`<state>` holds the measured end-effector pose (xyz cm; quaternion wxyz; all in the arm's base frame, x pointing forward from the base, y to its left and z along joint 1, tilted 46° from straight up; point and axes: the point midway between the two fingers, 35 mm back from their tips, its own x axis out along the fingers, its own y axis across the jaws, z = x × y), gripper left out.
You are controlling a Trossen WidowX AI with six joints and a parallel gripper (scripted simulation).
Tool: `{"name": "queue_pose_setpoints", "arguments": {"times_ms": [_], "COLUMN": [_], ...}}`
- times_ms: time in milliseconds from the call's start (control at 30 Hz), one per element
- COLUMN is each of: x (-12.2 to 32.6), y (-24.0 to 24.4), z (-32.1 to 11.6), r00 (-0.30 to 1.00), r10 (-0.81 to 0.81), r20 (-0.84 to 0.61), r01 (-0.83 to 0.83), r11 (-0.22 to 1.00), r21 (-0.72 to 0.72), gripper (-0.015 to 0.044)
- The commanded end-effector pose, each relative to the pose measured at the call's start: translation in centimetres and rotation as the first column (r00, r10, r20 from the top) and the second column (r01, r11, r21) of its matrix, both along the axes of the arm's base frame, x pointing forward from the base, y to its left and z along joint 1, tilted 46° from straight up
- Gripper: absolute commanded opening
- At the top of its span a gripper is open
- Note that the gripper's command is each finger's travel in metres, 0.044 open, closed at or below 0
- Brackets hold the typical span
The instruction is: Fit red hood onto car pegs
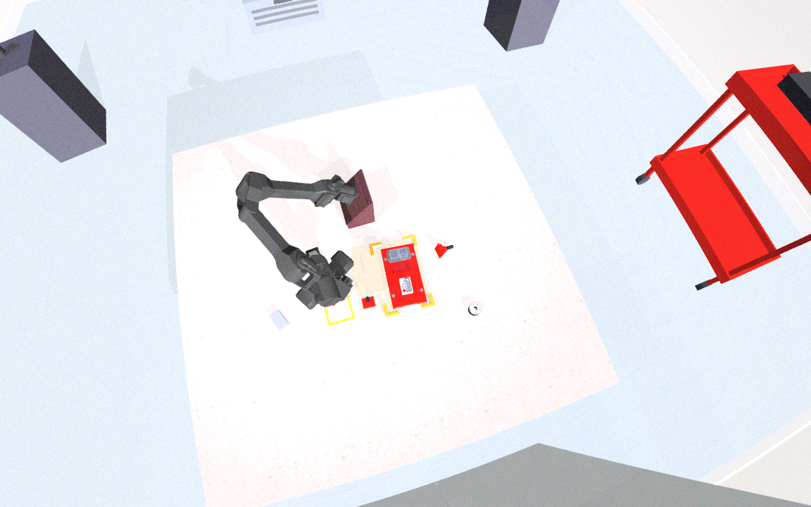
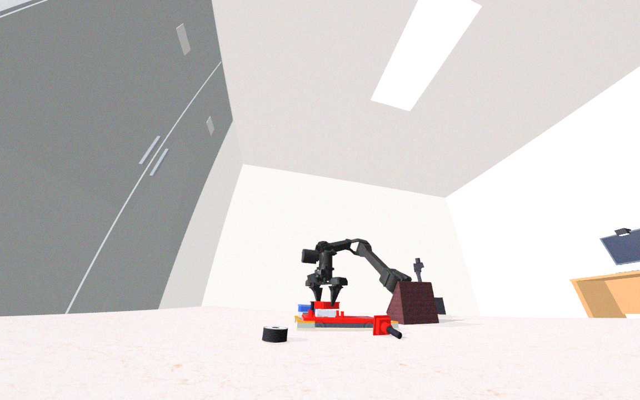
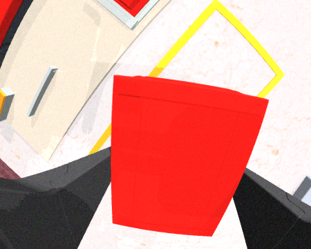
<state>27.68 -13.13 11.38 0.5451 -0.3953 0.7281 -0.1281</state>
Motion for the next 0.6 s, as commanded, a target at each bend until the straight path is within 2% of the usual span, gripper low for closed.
{"name": "queue_pose_setpoints", "arguments": {"times_ms": [0,567], "x": [0.4,0.7], "y": [1.3,4.3], "z": [1.4,4.2], "r00": [1.0,1.0], "r10": [0.002,0.002], "r20": [0.011,0.011], "r01": [-0.002,-0.002], "r11": [1.0,1.0], "r21": [0.0,0.002], "gripper": [0.0,0.0]}}
